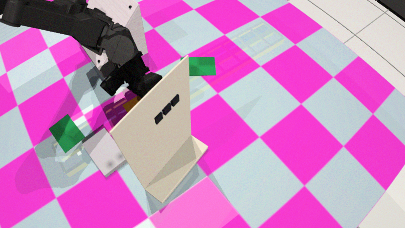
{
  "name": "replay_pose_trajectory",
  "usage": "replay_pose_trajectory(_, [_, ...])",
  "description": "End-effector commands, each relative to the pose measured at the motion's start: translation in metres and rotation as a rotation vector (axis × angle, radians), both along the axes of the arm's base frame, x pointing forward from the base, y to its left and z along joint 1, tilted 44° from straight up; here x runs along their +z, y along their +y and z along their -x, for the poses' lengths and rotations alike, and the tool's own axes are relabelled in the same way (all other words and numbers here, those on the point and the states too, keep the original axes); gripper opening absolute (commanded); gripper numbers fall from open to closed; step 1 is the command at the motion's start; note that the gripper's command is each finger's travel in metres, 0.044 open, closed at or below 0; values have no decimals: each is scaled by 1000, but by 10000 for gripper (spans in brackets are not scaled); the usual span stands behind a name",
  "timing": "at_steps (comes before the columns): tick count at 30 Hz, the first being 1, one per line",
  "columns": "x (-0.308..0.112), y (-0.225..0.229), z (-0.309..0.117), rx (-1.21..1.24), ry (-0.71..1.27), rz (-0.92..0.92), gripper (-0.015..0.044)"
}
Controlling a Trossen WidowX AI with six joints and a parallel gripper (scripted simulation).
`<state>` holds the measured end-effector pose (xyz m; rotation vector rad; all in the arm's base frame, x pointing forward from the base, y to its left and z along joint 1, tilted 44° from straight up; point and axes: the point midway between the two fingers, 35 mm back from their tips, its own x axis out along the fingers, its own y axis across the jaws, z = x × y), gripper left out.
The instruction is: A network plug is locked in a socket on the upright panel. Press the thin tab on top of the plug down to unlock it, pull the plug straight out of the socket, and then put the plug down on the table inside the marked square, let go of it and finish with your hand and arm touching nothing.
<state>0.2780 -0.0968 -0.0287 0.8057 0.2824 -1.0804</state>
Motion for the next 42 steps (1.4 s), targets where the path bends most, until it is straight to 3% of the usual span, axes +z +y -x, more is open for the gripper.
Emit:
replay_pose_trajectory(1, [0, 0, 0, -1, 0, 0, 52])
replay_pose_trajectory(5, [0, 0, 0, -1, 0, 0, 156])
replay_pose_trajectory(42, [15, 24, 11, 0, 7, -6, 156])
